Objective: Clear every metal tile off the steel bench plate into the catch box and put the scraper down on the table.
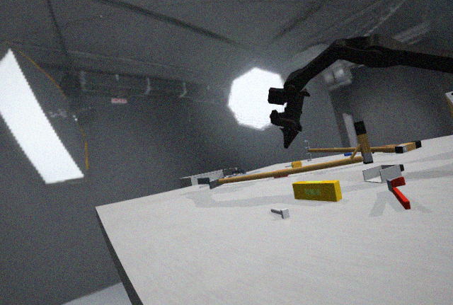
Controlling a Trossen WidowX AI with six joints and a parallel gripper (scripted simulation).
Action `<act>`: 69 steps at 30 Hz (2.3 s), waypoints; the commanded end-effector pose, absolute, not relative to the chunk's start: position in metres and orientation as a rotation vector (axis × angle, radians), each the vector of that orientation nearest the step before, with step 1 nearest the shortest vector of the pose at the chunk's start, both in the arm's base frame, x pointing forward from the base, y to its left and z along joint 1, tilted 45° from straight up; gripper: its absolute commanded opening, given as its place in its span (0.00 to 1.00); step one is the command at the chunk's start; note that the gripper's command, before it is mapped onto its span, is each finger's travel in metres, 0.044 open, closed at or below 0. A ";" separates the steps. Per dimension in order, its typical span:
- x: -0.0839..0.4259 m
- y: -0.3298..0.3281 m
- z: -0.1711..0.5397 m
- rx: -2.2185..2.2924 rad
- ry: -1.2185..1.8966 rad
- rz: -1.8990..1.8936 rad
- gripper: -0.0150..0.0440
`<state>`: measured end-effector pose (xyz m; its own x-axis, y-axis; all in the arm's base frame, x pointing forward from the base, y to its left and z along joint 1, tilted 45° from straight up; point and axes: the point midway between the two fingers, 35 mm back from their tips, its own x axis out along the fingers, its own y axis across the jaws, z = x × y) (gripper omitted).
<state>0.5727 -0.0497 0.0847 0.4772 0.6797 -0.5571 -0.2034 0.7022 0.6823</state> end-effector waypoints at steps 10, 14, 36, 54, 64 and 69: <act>0.545 -0.050 0.099 0.591 1.027 0.577 0.25; 0.531 -0.048 0.104 0.594 1.084 0.575 0.25; 0.511 -0.031 0.101 0.598 1.177 0.575 0.25; 0.517 -0.007 0.075 0.597 1.177 0.575 0.25; 0.518 0.007 0.061 0.598 1.177 0.575 0.25; 0.518 0.014 0.055 0.599 1.176 0.576 0.25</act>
<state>0.5184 0.0100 0.0600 0.2809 0.6952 -0.6617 -0.1091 0.7081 0.6976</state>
